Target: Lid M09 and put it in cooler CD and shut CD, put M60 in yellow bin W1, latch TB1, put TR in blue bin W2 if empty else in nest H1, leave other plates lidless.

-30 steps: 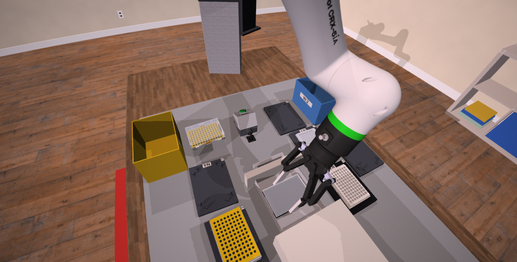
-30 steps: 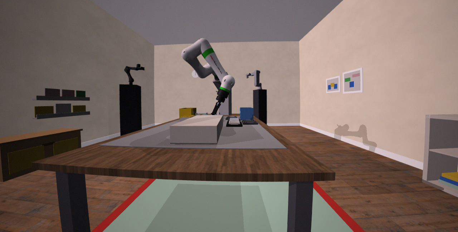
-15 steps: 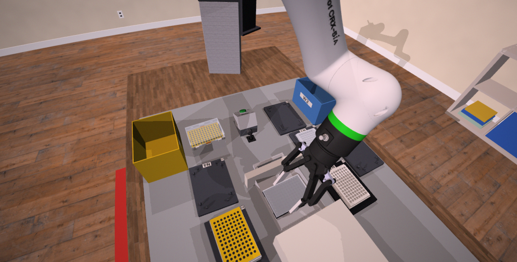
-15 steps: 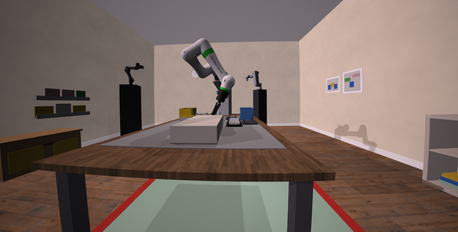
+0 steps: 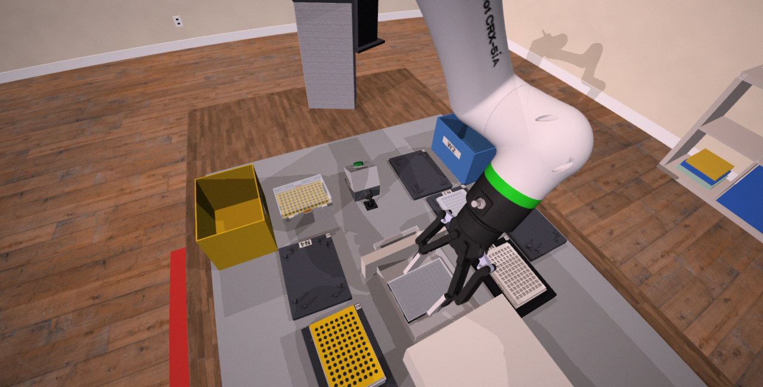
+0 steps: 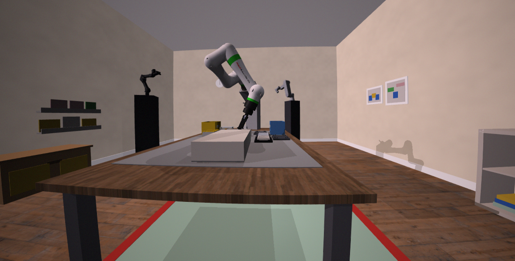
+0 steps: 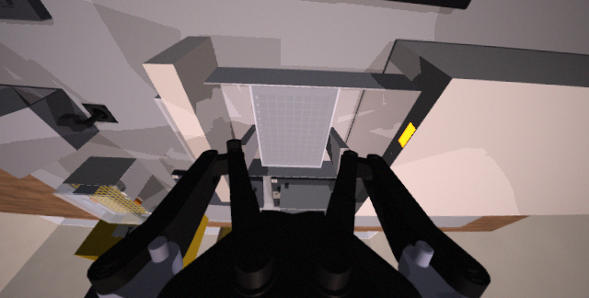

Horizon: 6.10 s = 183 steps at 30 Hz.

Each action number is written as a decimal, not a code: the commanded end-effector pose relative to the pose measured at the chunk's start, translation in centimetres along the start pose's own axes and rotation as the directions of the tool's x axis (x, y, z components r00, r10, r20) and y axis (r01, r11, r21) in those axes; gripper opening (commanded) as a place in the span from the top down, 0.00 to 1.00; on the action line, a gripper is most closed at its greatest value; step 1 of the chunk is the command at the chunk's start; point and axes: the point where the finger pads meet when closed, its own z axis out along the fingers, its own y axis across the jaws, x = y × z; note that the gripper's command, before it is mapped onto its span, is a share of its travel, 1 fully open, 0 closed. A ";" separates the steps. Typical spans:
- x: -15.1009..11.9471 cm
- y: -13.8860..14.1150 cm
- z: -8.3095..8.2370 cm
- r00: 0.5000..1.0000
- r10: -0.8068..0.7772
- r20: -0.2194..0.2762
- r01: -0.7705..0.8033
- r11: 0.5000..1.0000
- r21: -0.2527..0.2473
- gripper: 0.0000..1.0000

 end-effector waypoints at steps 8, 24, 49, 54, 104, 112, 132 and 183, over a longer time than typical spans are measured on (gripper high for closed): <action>0.0 0.0 0.0 1.000 0.000 -0.001 0.000 1.000 0.000 1.00; 0.0 0.1 0.0 1.000 0.000 -0.001 0.000 1.000 0.000 1.00; 0.0 0.2 0.0 1.000 0.000 -0.001 0.000 1.000 0.000 1.00; 0.0 0.3 0.0 1.000 0.000 -0.001 0.000 1.000 0.000 1.00; 0.0 0.3 0.0 1.000 0.000 -0.001 0.000 1.000 0.000 0.34; 0.0 0.3 0.0 1.000 0.000 -0.001 0.000 1.000 0.000 0.34; -0.6 0.3 -1.3 1.000 0.000 -0.001 0.000 1.000 0.000 0.34; -3.1 0.3 -6.8 1.000 0.000 -0.001 0.000 1.000 0.000 0.34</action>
